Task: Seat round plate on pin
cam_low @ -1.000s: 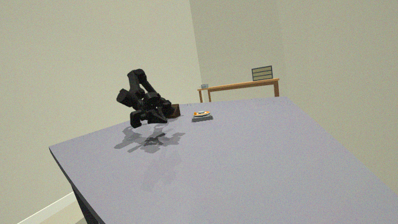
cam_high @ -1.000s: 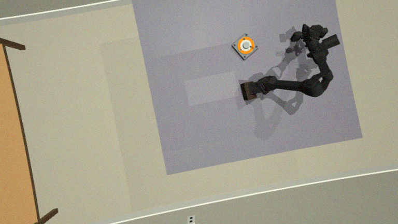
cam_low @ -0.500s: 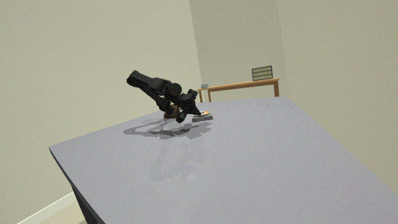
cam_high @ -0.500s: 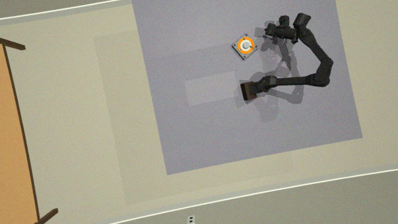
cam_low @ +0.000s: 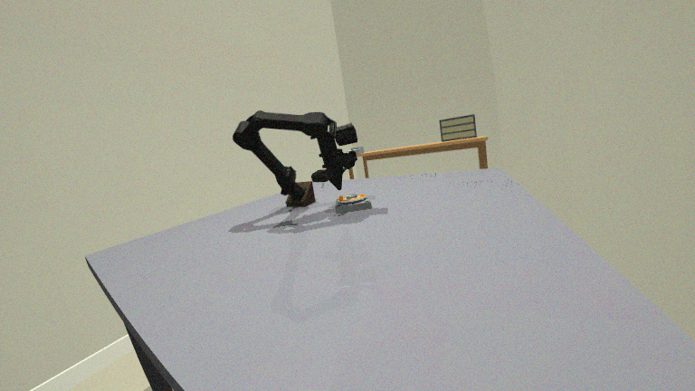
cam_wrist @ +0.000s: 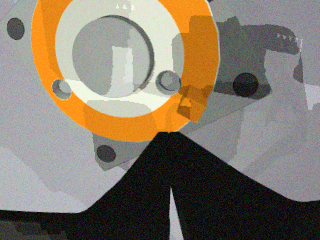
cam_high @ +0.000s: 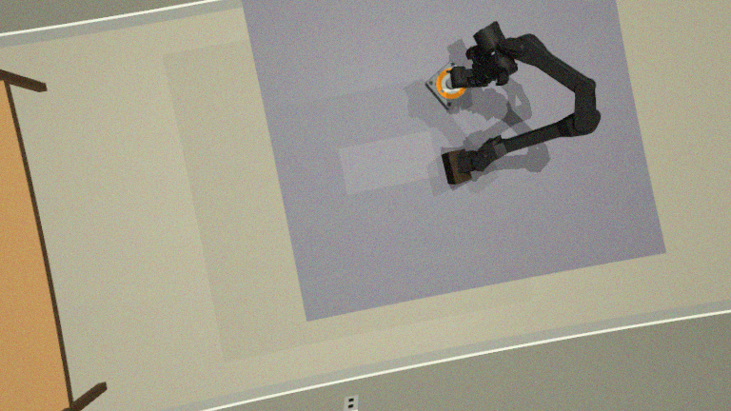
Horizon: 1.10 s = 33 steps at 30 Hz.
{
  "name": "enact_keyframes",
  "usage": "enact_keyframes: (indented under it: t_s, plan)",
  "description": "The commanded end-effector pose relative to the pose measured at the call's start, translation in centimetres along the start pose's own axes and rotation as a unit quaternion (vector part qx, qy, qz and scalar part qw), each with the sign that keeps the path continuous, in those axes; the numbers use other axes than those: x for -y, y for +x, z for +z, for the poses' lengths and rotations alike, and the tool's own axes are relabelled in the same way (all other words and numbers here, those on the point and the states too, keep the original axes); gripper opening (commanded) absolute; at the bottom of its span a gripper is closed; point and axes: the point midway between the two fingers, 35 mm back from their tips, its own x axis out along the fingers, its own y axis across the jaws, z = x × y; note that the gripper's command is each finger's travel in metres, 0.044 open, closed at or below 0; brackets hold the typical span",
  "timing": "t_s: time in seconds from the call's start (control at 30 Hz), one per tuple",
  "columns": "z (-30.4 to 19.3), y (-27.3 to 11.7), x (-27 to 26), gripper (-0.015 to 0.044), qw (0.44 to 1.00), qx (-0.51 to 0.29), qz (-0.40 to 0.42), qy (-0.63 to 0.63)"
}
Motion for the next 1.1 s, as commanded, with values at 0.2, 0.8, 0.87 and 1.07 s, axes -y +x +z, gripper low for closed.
enact_keyframes:
  t_s: [0.2,0.8,0.87,1.07]
  plan:
    - [-1.4,-1.7,-0.9,0.0000,0.993,0.013,-0.111,-0.036]
    - [-1.0,2.9,0.3,0.0000,0.993,0.013,-0.112,-0.036]
    - [-0.8,2.8,0.5,0.0000,0.993,0.014,-0.112,-0.036]
    - [0.0,2.7,1.1,0.0000,0.993,0.014,-0.112,-0.036]
